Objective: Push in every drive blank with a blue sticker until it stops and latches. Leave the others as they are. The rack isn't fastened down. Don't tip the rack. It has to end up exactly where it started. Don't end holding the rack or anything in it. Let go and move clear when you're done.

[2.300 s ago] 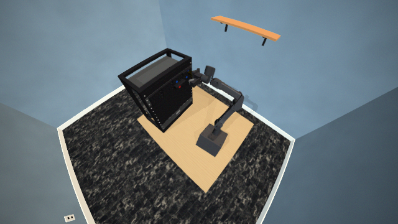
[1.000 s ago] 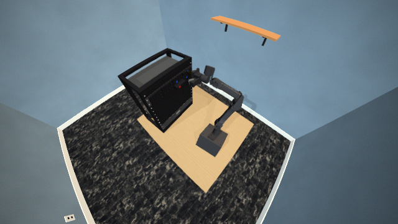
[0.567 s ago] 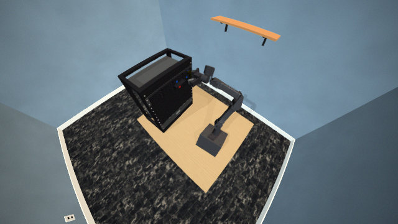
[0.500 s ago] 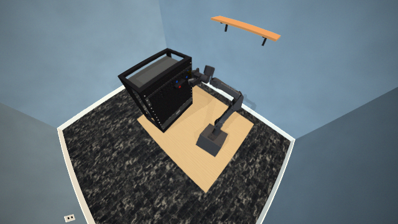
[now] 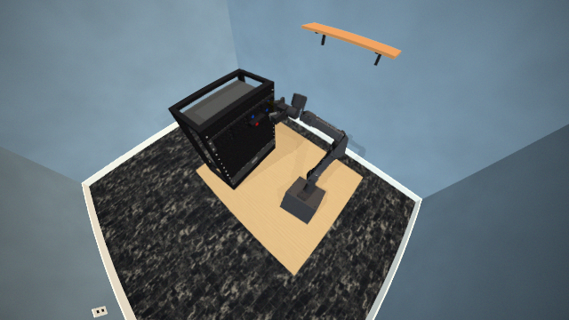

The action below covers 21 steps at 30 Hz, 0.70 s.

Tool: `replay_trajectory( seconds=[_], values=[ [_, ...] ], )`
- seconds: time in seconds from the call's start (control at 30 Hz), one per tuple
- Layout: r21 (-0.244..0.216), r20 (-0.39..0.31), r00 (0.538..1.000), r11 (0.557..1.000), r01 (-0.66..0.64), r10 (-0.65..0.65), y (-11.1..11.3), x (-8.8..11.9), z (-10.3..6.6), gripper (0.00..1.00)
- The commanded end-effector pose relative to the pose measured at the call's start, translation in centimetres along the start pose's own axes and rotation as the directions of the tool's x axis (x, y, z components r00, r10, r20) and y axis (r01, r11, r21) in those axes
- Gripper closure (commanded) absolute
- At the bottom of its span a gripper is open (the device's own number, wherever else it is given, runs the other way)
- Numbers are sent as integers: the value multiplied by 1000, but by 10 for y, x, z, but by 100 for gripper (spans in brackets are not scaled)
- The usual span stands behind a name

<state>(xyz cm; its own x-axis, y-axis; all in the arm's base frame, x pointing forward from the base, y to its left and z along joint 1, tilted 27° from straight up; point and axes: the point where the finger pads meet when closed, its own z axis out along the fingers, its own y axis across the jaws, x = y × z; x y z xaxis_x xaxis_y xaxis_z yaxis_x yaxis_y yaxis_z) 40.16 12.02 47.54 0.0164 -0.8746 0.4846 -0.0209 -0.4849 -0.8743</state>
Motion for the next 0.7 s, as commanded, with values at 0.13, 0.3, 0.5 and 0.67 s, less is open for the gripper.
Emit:
replay_trajectory(
  seconds=[0.13,0.3,0.5,0.67],
  values=[
    [84,24,999,995,-47,45,-26,-4,9,100],
    [86,27,999,995,-47,45,-27,-5,8,100],
    [86,27,999,995,-47,45,-27,-5,8,100],
    [86,27,999,995,-47,45,-27,-5,8,100]
  ],
)
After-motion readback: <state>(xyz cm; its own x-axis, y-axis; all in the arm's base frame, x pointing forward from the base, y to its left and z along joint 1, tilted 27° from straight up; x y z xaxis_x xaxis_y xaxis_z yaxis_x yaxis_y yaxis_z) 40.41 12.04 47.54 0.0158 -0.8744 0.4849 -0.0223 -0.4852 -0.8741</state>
